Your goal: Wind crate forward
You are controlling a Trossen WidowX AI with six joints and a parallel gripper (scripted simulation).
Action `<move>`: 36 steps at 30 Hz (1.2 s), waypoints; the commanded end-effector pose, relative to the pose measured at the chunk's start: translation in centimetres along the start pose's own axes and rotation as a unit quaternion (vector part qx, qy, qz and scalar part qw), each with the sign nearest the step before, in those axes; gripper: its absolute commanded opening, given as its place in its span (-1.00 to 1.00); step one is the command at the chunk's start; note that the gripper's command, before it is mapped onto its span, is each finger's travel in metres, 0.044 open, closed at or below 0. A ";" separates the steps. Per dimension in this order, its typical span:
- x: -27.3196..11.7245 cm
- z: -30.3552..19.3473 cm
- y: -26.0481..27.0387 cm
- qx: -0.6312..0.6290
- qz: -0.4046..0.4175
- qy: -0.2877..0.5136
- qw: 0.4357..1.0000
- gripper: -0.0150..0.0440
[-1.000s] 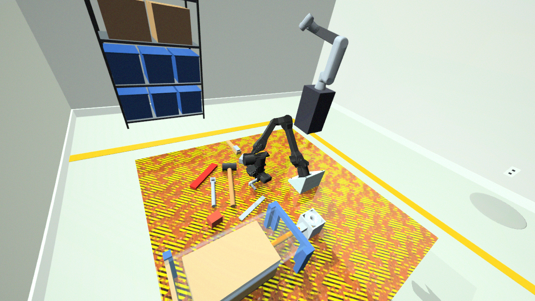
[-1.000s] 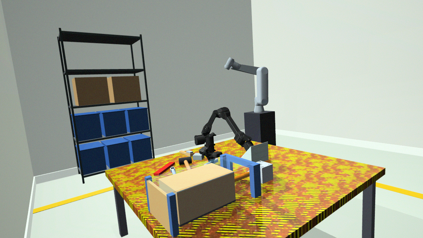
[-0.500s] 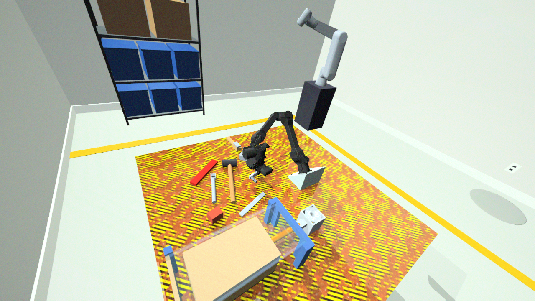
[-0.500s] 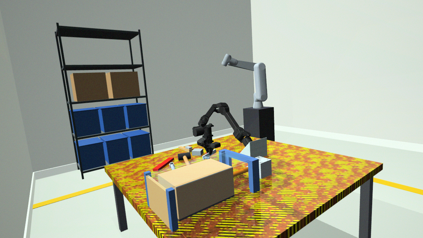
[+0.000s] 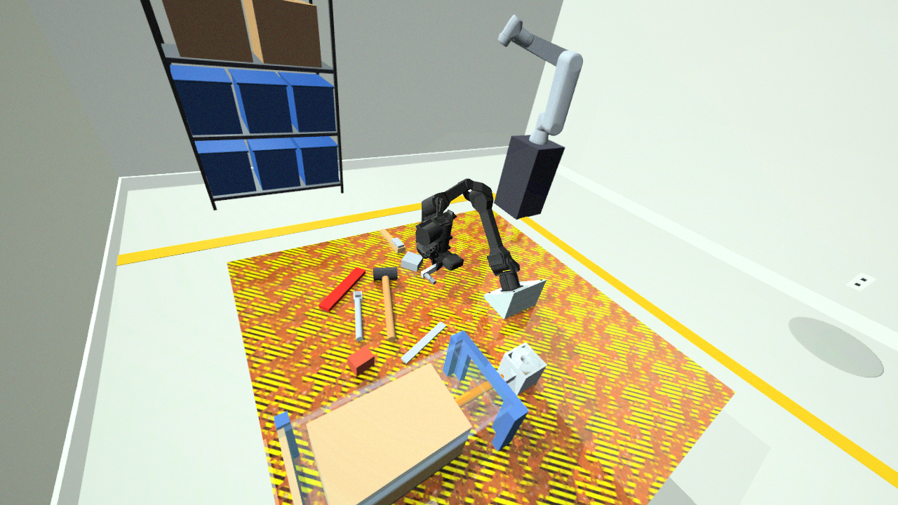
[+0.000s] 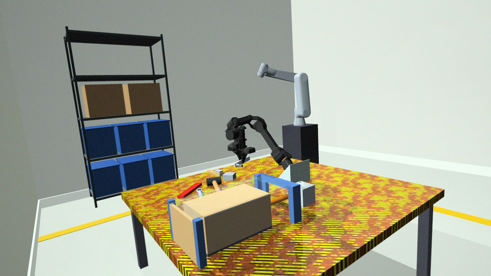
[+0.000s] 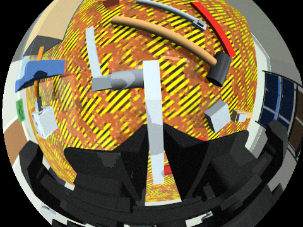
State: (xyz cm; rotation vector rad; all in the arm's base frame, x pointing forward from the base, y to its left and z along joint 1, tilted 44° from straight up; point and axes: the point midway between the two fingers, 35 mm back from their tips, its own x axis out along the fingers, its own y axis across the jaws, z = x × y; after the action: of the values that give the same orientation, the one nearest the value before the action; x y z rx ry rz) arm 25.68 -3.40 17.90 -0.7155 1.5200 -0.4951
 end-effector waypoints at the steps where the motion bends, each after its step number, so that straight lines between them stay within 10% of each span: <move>1: -1.2 -0.3 0.0 0.002 -0.001 0.001 1.000 -0.49; 14: -1.1 -0.1 0.2 -0.016 -0.001 0.001 1.000 -0.49; 36: -3.7 4.5 13.7 -0.513 0.024 -0.029 0.858 -0.49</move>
State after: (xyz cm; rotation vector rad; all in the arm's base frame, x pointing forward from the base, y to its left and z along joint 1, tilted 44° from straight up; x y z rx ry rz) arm 28.10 7.24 11.99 -1.3603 1.6952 0.2887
